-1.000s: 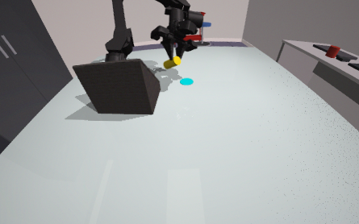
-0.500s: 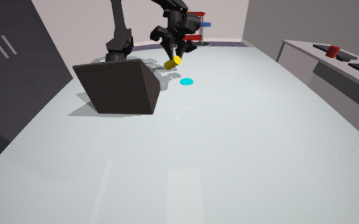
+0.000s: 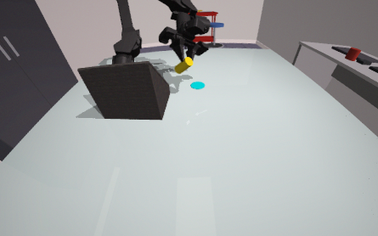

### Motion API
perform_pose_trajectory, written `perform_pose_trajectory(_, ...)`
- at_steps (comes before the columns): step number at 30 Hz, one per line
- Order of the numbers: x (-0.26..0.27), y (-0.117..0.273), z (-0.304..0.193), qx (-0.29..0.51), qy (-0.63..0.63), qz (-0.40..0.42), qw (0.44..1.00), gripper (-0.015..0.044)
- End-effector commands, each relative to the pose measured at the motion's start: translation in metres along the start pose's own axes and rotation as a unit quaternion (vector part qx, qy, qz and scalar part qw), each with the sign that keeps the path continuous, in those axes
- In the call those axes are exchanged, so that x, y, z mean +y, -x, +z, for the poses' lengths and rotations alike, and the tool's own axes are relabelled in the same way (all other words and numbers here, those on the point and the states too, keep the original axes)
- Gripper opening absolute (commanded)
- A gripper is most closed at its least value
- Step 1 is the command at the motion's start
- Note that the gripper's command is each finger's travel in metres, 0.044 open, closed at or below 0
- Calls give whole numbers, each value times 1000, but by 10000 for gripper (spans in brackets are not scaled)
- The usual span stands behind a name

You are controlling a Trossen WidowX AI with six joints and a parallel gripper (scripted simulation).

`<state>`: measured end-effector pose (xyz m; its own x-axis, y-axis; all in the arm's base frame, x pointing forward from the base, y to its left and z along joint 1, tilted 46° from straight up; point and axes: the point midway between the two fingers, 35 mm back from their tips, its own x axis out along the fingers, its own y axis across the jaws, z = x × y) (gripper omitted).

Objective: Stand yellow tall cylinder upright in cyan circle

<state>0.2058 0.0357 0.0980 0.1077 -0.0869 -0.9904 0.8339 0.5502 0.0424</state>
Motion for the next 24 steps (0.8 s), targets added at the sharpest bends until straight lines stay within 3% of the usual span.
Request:
perform_pose_trajectory(1, 0, 1, 1, -18, -5, 1, 1000, 105)
perform_pose_trajectory(24, 2, 5, 4, -94, -28, 15, 995, 105)
